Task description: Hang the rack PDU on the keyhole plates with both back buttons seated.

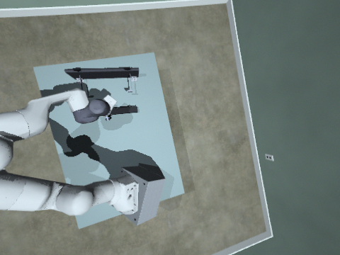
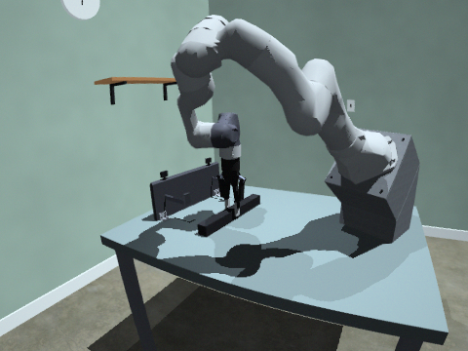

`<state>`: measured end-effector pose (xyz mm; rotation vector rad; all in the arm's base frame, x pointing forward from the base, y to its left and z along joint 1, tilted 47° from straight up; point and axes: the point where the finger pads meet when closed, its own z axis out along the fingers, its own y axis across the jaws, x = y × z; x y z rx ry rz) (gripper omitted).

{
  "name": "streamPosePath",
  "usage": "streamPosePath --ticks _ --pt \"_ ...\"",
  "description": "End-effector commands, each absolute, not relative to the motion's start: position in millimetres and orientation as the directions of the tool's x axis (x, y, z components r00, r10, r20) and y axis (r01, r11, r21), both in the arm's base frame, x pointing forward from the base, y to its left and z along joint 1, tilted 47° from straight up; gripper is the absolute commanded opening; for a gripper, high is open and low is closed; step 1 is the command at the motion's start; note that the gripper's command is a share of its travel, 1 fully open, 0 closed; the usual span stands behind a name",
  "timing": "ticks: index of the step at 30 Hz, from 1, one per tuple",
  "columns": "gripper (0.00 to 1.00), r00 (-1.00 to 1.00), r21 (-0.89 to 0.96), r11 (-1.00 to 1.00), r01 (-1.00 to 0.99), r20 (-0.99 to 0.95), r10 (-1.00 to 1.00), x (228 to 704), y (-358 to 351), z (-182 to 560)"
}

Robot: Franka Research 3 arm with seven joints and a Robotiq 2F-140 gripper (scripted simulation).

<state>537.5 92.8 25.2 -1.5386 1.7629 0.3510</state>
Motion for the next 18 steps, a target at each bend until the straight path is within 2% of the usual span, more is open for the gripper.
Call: streamPosePath --ticks 1,18 --pt "0.00 0.015 -0.269 0.235 -0.934 -0.686 -0.728 537 92 27" --pt "0.00 0.015 -0.269 0.235 -0.934 -0.686 -0.728 522 65 55"
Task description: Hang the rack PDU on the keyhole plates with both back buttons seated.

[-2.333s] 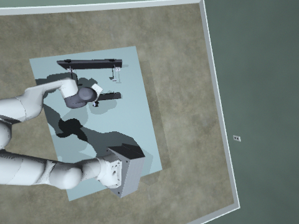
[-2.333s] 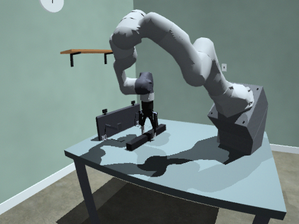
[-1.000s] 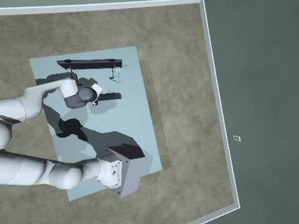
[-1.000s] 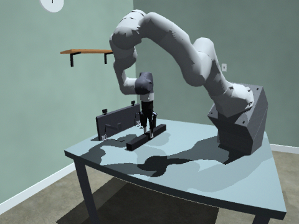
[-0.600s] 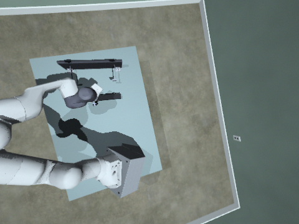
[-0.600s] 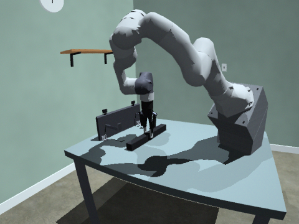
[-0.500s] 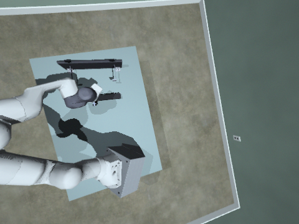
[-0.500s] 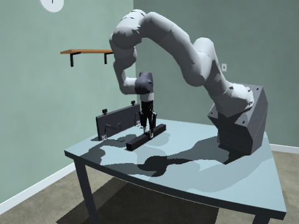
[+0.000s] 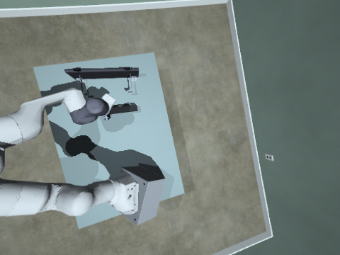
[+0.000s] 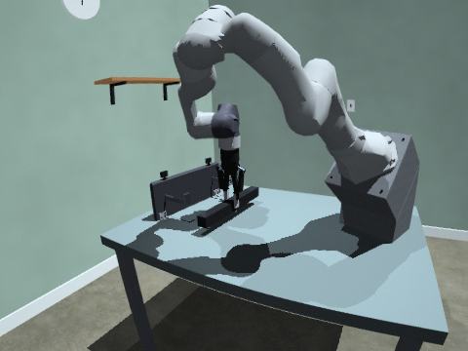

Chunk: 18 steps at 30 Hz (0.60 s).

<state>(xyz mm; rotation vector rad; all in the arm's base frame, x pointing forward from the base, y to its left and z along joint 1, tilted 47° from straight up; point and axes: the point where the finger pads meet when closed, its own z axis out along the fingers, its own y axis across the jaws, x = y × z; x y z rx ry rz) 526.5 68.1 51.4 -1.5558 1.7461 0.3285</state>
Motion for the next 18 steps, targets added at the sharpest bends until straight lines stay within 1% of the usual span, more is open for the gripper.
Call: streamPosePath --ticks 1,18 --pt "0.00 0.015 -0.269 0.235 -0.934 -0.686 -0.728 521 63 57" --pt "0.00 0.015 -0.269 0.235 -0.934 -0.686 -0.728 508 38 83"
